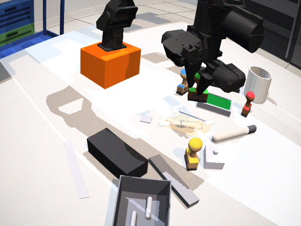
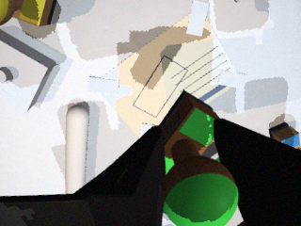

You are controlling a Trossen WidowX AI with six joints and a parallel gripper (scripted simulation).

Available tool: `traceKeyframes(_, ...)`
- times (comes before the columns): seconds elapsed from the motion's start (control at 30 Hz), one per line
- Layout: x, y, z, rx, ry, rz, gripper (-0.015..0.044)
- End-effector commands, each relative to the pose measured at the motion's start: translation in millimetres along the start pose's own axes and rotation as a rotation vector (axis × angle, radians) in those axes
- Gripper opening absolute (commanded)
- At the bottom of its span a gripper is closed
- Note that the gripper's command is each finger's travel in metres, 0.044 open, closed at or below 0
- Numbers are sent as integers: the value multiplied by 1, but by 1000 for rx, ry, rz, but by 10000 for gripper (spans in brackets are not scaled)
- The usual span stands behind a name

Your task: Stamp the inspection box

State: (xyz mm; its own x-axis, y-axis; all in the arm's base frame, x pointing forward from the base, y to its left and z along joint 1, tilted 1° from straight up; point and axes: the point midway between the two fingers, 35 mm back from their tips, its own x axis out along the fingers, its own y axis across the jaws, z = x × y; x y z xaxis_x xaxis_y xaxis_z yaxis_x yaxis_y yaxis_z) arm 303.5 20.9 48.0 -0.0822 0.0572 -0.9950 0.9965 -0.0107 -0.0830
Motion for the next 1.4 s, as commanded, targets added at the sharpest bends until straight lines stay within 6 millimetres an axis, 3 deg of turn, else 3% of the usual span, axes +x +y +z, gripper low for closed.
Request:
traceKeyframes(0.0, -4, 0, 4, -1, -5, 4, 0)
traceKeyframes(0.8, -2, -52, 118, -3, -14, 0, 0)
traceKeyframes(1.37, 18, -50, 122, -4, -14, 0, 0)
